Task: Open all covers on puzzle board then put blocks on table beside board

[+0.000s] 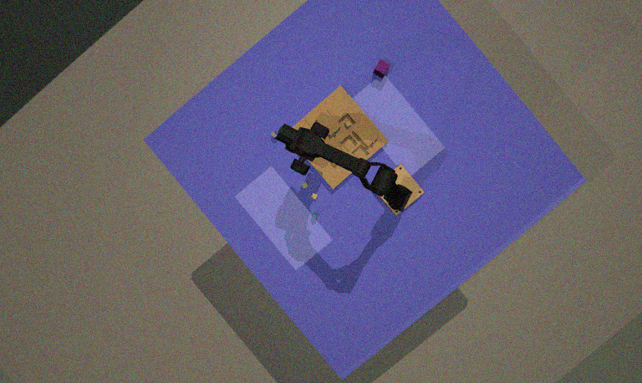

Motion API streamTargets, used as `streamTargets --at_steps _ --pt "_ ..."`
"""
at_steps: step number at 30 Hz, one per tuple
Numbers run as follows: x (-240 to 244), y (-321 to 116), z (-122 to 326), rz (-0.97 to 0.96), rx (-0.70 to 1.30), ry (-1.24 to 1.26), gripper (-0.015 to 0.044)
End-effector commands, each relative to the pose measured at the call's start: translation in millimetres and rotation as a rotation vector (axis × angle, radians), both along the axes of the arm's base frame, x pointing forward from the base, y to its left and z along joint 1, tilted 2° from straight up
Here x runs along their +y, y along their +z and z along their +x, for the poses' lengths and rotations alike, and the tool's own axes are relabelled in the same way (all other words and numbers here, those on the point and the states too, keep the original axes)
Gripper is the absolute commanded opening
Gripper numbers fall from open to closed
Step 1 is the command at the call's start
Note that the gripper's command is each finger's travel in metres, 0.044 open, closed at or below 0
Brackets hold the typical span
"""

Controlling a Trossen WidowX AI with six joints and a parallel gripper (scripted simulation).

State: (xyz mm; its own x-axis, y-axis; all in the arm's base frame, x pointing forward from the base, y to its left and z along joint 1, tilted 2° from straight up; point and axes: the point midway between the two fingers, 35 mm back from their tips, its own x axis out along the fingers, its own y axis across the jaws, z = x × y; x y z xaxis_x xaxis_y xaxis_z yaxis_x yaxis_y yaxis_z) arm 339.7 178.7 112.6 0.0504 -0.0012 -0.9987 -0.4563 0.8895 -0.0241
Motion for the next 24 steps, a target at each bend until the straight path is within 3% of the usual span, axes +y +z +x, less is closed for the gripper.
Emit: streamTargets --at_steps 1,24 --pt "-17 1 21 -0.036 0.0 0.616 0.0" --pt "-21 -14 23 -0.039 0.0 0.672 0.0"
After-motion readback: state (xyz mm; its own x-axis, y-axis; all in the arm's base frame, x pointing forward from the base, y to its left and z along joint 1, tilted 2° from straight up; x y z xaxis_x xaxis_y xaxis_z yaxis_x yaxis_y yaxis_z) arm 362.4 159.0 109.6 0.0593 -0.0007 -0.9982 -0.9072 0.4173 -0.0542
